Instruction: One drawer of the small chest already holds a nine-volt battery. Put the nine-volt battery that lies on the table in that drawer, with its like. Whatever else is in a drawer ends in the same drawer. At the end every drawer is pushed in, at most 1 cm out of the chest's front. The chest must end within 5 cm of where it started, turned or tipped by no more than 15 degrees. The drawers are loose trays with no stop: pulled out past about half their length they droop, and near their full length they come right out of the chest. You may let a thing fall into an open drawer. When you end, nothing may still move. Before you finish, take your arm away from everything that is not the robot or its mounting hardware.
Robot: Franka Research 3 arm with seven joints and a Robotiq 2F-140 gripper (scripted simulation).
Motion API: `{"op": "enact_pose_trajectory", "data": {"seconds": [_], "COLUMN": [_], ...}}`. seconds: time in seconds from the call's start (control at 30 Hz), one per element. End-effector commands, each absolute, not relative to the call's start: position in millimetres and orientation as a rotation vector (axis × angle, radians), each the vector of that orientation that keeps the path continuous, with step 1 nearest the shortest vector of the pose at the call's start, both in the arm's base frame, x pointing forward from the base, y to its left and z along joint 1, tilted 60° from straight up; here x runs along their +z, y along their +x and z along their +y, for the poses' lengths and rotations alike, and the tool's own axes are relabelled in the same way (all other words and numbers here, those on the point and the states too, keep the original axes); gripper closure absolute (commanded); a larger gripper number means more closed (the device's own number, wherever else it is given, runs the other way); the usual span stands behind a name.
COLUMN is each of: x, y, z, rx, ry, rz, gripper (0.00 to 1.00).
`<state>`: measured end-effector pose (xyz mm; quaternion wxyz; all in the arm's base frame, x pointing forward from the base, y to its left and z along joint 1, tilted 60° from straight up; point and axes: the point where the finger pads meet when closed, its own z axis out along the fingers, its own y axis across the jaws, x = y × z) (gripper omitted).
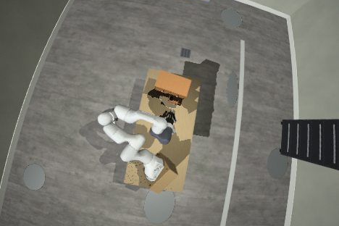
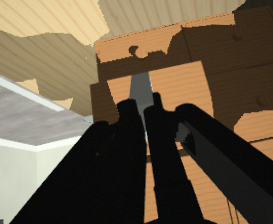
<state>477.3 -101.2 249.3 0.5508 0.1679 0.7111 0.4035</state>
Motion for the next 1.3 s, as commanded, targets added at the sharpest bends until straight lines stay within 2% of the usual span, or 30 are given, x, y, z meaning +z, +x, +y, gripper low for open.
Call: {"op": "enact_pose_trajectory", "data": {"seconds": [0.0,1.27], "x": [249.2,268.4], "y": [479.1,521.0], "z": [-102.1,-112.0], "rx": [0.955,0.955], "ry": [0.402,0.402], "rz": [1.683,1.683], "gripper": [1.00,1.00]}}
